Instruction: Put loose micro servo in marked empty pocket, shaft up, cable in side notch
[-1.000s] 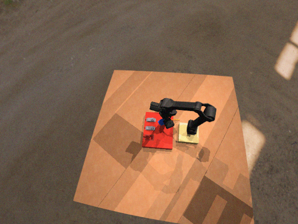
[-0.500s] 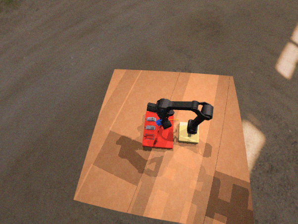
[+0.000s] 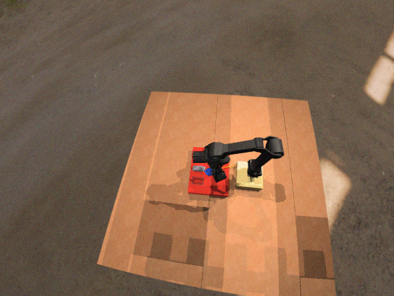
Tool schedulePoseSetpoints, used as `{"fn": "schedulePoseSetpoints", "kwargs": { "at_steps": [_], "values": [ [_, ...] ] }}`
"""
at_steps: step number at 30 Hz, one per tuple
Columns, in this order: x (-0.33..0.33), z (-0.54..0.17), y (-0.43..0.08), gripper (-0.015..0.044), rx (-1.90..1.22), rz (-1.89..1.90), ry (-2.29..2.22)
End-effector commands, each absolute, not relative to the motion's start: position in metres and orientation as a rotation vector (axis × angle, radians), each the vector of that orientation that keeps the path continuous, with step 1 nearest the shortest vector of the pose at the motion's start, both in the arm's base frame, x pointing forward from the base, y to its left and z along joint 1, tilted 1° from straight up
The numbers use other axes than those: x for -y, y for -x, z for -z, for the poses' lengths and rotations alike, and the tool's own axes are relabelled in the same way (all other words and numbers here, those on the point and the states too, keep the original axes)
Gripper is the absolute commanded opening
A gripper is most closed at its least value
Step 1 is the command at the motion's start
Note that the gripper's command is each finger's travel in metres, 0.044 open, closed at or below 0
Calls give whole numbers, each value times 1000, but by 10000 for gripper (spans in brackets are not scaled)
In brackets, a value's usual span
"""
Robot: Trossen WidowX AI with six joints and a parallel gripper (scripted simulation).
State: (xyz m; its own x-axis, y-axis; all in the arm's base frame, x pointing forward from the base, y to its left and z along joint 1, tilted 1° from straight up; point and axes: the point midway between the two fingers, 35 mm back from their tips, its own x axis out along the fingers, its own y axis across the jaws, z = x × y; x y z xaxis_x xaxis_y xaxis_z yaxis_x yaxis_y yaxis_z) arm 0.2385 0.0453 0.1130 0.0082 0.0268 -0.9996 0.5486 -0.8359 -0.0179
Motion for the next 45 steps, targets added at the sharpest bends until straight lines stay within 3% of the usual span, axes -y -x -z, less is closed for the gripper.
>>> {"fn": "schedulePoseSetpoints", "kwargs": {
  "at_steps": [1,16,45],
  "values": [
    [-61,-115,-237,0,-590,1882,-1922],
    [-102,-116,-232,0,-622,1861,-1902],
    [-102,-116,-232,0,-1238,1163,-1218]
  ]
}}
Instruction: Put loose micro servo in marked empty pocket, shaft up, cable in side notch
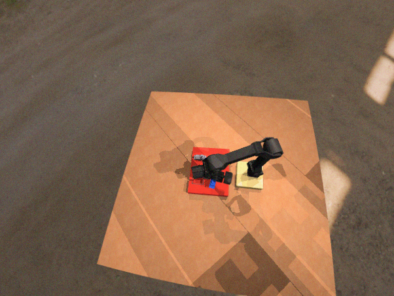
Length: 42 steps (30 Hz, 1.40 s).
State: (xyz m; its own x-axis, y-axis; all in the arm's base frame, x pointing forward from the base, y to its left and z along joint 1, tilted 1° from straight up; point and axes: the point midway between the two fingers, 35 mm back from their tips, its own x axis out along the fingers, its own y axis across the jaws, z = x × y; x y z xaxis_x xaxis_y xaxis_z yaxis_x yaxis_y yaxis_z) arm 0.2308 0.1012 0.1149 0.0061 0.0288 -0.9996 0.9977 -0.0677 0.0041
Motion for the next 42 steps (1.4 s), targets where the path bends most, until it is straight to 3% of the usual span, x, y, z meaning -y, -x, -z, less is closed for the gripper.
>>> {"fn": "schedulePoseSetpoints", "kwargs": {
  "at_steps": [1,42],
  "values": [
    [-102,-116,-232,0,-1253,1137,-1192],
    [-102,-116,-232,0,-1559,38,-91]
  ]
}}
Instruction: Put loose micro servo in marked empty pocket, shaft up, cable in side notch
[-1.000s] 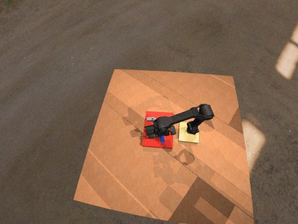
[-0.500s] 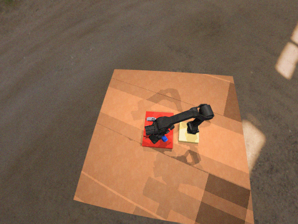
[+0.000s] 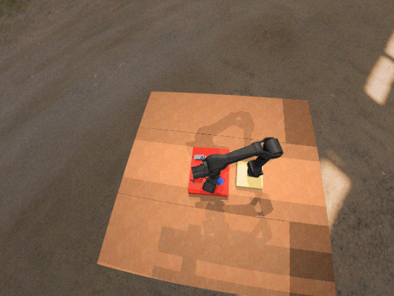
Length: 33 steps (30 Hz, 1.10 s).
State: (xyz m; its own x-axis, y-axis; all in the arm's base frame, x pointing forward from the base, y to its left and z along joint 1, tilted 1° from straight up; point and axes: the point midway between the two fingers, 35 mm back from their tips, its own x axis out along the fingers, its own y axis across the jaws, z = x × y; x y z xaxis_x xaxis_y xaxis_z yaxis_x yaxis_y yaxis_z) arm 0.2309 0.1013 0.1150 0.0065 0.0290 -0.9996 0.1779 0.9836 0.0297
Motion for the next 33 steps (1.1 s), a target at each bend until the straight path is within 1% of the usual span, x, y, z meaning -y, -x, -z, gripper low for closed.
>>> {"fn": "schedulePoseSetpoints", "kwargs": {
  "at_steps": [1,6,14,33],
  "values": [
    [-102,-116,-232,0,-1559,11,-64],
    [-102,-116,-232,0,-1556,-106,55],
    [-102,-116,-236,0,-1555,-110,60],
    [-110,-119,-308,0,-1550,-111,60]
  ]
}}
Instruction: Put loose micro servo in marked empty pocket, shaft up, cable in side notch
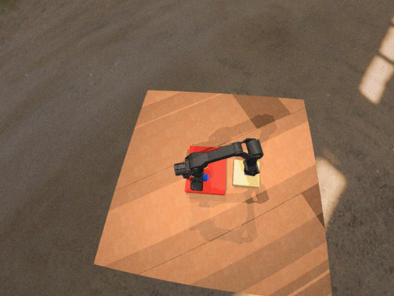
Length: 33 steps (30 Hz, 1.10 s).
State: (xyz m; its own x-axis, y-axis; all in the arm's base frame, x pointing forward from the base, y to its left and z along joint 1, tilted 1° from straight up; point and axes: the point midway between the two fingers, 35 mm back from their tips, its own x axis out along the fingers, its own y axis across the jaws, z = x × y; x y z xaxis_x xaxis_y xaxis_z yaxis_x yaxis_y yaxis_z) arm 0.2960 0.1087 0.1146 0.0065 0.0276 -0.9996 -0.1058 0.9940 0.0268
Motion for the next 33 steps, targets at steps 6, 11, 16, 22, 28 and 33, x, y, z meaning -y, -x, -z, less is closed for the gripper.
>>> {"fn": "schedulePoseSetpoints", "kwargs": {
  "at_steps": [6,11,16,22,28,33],
  "values": [
    [-112,-119,-329,0,-1548,-111,59],
    [-114,-120,-341,0,-1547,-111,59],
    [-114,-117,-341,0,-1547,-111,59],
    [-114,-108,-342,0,-1547,-111,59],
    [-114,-100,-342,0,-1547,-111,59],
    [-114,-100,-342,0,-1547,-111,59]
  ]
}}
